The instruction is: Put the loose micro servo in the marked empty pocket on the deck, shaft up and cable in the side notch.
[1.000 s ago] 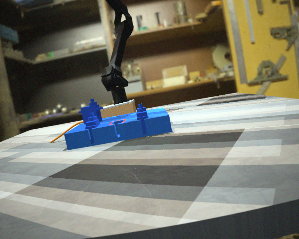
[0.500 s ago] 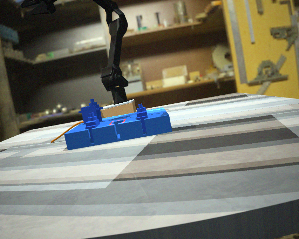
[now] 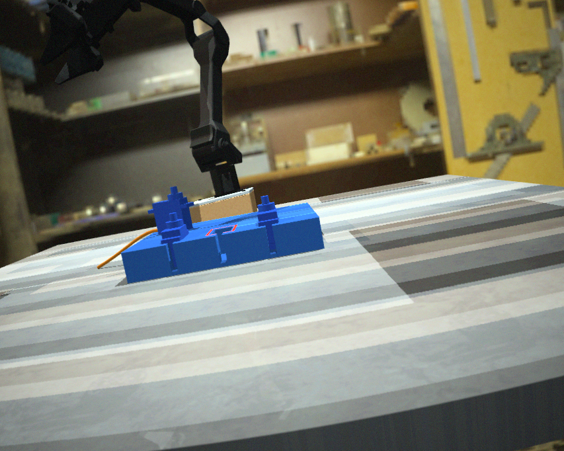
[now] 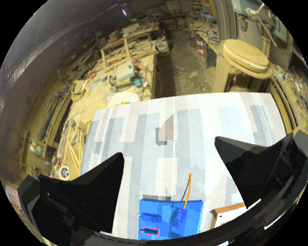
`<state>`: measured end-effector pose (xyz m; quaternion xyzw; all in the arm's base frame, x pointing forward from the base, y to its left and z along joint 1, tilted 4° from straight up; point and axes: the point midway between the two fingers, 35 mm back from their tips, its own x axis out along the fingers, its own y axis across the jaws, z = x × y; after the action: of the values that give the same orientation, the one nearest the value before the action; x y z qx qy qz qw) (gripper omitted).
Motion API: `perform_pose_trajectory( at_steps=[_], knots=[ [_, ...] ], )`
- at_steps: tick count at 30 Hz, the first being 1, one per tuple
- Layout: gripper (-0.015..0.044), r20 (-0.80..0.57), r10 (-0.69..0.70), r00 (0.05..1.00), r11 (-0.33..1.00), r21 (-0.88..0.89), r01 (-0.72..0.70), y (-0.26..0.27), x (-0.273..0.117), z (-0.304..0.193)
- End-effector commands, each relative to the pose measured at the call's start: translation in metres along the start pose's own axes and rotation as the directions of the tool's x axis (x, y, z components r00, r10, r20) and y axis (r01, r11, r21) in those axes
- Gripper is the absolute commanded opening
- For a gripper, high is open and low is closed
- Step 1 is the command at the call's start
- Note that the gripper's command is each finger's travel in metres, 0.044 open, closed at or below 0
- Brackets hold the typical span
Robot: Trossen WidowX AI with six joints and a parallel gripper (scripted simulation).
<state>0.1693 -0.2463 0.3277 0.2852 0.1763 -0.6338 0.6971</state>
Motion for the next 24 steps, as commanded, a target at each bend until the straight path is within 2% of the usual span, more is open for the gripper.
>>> perform_pose_trajectory(
  at_steps=[1, 12, 24],
  knots=[
    [0.044, -0.132, 0.005, 0.991, 0.999, 0.042, 0.001, 0.011, 0.021, -0.039],
    [0.044, -0.418, -0.029, 0.908, 0.983, 0.153, 0.102, 0.022, 0.049, -0.132],
    [0.044, -0.674, -0.14, 0.725, 0.914, 0.194, 0.357, 0.008, 0.054, -0.231]
  ],
)
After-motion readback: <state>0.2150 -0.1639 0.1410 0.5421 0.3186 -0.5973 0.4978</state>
